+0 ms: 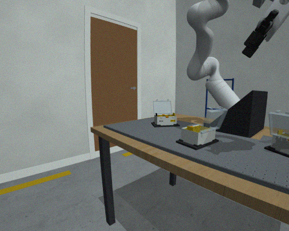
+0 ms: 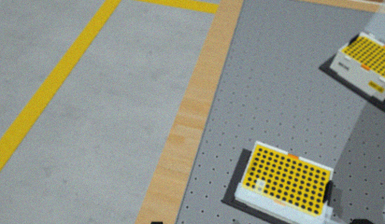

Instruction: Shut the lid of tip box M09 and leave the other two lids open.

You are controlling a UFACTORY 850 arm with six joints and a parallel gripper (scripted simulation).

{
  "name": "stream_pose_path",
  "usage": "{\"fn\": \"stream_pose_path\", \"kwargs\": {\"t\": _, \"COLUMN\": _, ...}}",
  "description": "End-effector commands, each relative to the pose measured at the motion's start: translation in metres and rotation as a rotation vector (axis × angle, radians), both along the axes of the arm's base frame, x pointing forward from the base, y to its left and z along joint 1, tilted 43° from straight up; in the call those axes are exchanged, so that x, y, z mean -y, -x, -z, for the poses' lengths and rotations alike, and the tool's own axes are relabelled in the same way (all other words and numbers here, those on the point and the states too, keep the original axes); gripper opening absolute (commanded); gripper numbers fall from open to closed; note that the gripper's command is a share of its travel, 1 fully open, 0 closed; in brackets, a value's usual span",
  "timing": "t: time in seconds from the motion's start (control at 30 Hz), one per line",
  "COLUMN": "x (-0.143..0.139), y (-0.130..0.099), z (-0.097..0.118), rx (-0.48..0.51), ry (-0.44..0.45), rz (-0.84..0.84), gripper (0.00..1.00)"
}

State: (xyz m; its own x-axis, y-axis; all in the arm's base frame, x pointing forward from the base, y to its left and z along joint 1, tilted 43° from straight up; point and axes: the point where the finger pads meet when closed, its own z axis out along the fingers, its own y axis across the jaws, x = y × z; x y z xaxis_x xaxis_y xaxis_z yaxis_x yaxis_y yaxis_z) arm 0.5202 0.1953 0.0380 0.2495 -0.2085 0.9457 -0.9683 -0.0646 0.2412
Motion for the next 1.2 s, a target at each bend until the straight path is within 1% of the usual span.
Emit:
{"fn": "stream_pose_path", "kwargs": {"t": 0.0, "x": -0.013, "y": 0.010, "z": 0.008, "rx": -0.046, "ry": -0.014, "rz": -0.073, "gripper": 1.00}}
{"fn": "stream_pose_path", "kwargs": {"t": 0.27, "x": -0.038, "y": 0.033, "z": 0.029, "rx": -0.046, "ry": -0.014, "rz": -0.073, "gripper": 1.00}}
{"fn": "stream_pose_path", "kwargs": {"t": 0.33, "x": -0.043, "y": 0.039, "z": 0.034, "rx": -0.084, "ry": -0.021, "rz": -0.128, "gripper": 1.00}}
{"fn": "stream_pose_path", "kwargs": {"t": 0.4, "x": -0.043, "y": 0.039, "z": 0.034, "rx": -0.084, "ry": -0.021, "rz": -0.128, "gripper": 1.00}}
{"fn": "stream_pose_path", "kwargs": {"t": 0.47, "x": -0.049, "y": 0.046, "z": 0.039, "rx": -0.111, "ry": -0.027, "rz": -0.167, "gripper": 1.00}}
{"fn": "stream_pose_path", "kwargs": {"t": 0.7, "x": -0.067, "y": 0.067, "z": 0.056, "rx": -0.111, "ry": -0.027, "rz": -0.167, "gripper": 1.00}}
{"fn": "stream_pose_path", "kwargs": {"t": 0.8, "x": -0.074, "y": 0.078, "z": 0.063, "rx": -0.168, "ry": -0.033, "rz": -0.248, "gripper": 1.00}}
{"fn": "stream_pose_path", "kwargs": {"t": 0.9, "x": -0.081, "y": 0.088, "z": 0.071, "rx": -0.176, "ry": -0.034, "rz": -0.258, "gripper": 1.00}}
{"fn": "stream_pose_path", "kwargs": {"t": 0.97, "x": -0.081, "y": 0.088, "z": 0.071, "rx": -0.176, "ry": -0.034, "rz": -0.258, "gripper": 1.00}}
{"fn": "stream_pose_path", "kwargs": {"t": 1.1, "x": -0.091, "y": 0.103, "z": 0.081, "rx": -0.176, "ry": -0.034, "rz": -0.258, "gripper": 1.00}}
{"fn": "stream_pose_path", "kwargs": {"t": 1.17, "x": -0.094, "y": 0.111, "z": 0.086, "rx": -0.215, "ry": -0.035, "rz": -0.312, "gripper": 1.00}}
